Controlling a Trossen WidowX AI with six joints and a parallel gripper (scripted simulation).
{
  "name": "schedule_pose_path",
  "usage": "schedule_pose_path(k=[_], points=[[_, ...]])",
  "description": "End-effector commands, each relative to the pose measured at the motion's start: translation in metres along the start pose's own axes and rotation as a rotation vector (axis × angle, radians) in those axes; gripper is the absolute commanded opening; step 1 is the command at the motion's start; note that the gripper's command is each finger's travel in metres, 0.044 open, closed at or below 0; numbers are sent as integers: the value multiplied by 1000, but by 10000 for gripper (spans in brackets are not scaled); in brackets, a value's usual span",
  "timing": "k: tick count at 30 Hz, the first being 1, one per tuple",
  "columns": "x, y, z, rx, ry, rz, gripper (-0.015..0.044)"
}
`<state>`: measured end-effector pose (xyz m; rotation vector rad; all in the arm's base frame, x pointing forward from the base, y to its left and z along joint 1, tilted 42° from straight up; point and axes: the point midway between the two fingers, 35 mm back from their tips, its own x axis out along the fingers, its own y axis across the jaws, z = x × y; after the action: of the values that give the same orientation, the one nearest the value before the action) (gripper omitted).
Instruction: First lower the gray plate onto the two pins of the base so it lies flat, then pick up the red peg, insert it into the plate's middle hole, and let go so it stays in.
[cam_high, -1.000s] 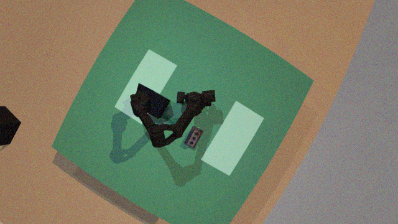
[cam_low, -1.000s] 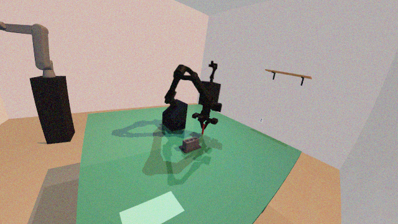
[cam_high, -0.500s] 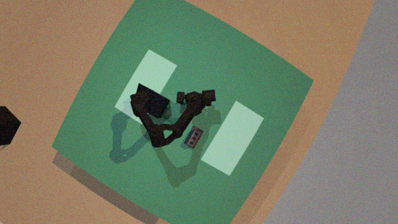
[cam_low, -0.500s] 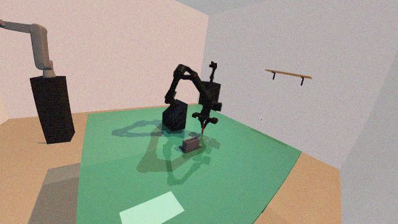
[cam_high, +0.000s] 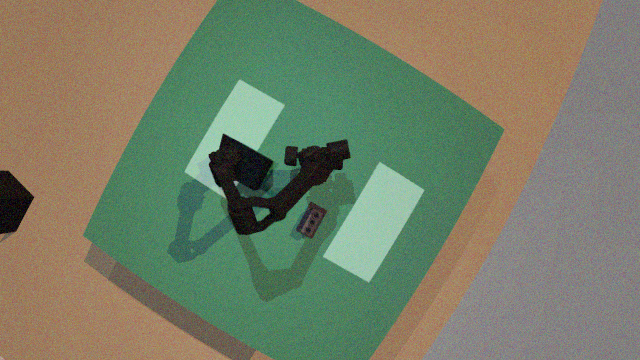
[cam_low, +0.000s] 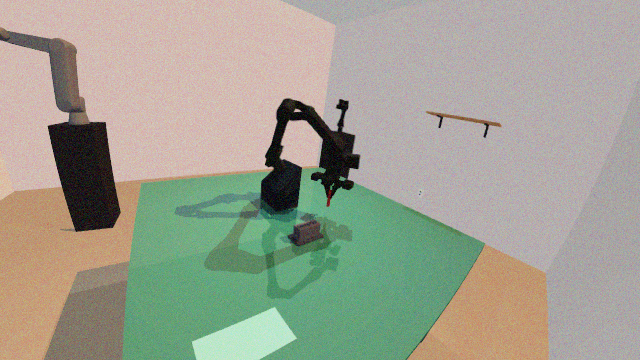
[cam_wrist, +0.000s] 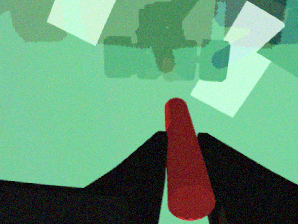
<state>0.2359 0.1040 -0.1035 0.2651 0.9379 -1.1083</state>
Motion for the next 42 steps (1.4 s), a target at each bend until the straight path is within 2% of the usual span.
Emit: schedule_pose_path(k=[1, 7, 8, 42], points=[[-14, 2, 0, 6, 4, 6, 0], [-33, 2, 0, 6, 5, 6, 0], [-22, 1, 0, 0, 1, 1, 0], [-29, 27, 87, -2, 22, 17, 0]])
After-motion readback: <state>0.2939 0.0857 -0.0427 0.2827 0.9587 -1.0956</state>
